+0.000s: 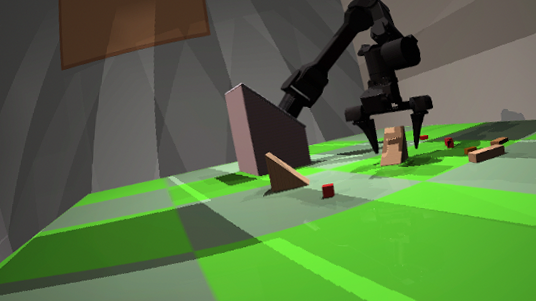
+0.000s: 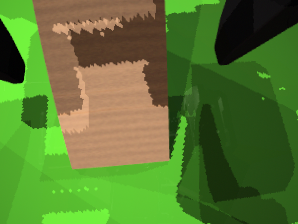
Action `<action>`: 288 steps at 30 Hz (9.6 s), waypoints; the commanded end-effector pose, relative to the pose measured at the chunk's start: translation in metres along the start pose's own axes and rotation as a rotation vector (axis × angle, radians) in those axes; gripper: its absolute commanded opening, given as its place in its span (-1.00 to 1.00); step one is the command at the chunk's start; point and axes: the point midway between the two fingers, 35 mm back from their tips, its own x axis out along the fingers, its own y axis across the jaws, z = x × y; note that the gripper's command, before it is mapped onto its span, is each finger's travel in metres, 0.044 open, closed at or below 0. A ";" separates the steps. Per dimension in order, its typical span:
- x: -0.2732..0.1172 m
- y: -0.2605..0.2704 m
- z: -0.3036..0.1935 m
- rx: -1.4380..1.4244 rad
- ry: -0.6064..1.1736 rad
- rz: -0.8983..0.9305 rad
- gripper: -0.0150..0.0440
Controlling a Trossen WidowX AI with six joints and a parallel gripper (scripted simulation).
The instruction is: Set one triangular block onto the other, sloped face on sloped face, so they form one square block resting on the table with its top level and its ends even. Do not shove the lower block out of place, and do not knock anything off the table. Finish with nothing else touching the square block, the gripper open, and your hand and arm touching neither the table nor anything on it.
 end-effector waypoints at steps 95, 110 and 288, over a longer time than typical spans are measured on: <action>-0.014 -0.007 0.000 -1.339 0.000 0.003 -0.49; -0.014 -0.007 0.000 -1.725 -0.001 0.005 -0.49; -0.006 -0.011 0.024 -2.728 -0.104 0.591 1.00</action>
